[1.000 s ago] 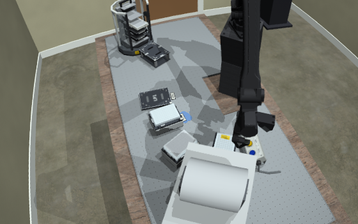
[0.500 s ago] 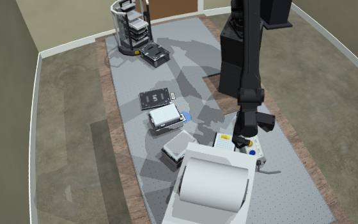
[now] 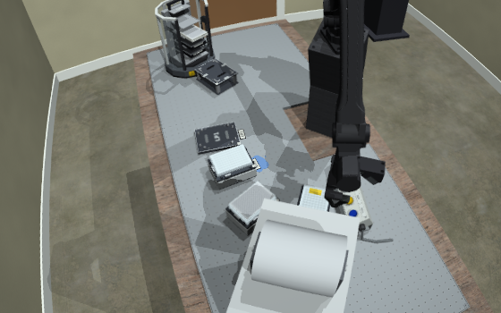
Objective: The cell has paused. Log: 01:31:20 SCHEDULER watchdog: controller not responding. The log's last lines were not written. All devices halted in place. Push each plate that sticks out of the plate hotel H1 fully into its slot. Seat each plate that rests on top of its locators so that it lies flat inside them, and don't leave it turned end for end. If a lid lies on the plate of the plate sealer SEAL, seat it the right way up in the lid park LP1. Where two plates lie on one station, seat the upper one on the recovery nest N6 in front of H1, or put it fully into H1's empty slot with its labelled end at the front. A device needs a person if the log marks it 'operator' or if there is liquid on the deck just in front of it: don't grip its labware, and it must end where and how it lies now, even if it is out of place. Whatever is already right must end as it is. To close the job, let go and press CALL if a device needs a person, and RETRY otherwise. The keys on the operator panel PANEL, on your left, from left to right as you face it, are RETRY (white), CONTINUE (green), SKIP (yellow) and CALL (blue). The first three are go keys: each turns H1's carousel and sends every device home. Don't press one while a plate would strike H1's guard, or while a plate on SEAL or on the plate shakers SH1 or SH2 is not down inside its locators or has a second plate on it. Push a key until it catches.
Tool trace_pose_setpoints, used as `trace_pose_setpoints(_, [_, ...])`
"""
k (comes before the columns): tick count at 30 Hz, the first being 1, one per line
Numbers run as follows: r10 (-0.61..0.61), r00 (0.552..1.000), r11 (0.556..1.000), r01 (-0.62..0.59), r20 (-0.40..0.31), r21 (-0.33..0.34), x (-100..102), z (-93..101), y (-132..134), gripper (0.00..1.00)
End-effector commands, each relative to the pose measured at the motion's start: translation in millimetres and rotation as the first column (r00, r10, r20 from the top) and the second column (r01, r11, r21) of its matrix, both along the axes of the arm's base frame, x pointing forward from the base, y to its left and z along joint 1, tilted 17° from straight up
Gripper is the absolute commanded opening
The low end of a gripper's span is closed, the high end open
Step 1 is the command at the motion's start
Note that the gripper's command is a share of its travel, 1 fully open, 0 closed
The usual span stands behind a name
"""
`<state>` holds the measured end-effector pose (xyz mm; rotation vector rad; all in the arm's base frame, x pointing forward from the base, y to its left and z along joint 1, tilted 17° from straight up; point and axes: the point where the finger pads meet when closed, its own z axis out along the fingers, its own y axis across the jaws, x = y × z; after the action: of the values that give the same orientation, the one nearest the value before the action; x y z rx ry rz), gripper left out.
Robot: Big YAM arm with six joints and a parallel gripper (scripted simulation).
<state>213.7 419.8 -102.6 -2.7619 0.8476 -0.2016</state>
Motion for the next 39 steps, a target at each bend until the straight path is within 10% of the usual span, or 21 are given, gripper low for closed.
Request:
trace_pose_setpoints(1, [0.002,1.0,1.0,-0.002,0.008,0.02,5,3.5,10,1.0])
trace_pose_setpoints(39, [0.003,1.0,1.0,-0.003,-0.008,-0.009,-12,30.6,-6,1.0])
